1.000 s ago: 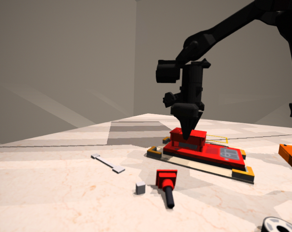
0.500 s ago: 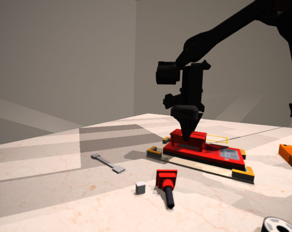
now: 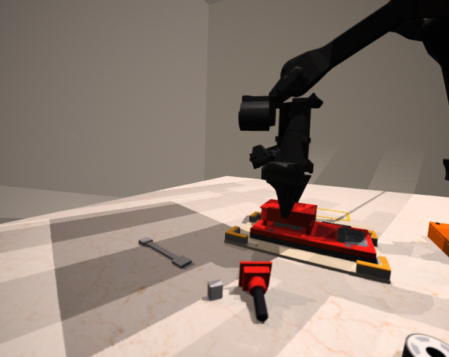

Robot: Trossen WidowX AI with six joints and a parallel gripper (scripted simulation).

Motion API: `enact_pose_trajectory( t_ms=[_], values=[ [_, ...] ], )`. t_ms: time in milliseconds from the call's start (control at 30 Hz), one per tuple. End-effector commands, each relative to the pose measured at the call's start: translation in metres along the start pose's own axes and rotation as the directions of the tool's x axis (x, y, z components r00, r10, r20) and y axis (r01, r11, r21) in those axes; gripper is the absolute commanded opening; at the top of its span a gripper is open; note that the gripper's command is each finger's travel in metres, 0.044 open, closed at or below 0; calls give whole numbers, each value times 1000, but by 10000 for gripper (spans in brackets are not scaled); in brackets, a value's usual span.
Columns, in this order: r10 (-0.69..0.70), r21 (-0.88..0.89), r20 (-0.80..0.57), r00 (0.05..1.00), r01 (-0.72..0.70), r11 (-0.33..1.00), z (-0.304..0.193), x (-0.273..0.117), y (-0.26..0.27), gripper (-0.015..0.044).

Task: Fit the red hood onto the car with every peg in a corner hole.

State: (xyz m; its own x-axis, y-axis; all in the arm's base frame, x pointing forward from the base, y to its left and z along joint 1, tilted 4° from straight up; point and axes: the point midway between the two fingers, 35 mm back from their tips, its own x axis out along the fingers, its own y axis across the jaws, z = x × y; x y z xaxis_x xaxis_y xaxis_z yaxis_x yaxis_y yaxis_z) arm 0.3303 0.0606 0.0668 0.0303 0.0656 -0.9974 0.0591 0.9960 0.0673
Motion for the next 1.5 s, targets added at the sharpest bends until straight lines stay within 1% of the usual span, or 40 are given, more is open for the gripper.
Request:
enact_pose_trajectory(
  t_ms=[0, 400, 1467],
  values=[
    [1, 2, -1, 1000, -1, 1000, 0, -1, 0, 0],
    [1, 2, 0, 1000, -1, 1000, 0, -5, 0, 0],
    [1, 3, -1, 1000, -1, 1000, 0, 7, 0, 0]
  ],
)
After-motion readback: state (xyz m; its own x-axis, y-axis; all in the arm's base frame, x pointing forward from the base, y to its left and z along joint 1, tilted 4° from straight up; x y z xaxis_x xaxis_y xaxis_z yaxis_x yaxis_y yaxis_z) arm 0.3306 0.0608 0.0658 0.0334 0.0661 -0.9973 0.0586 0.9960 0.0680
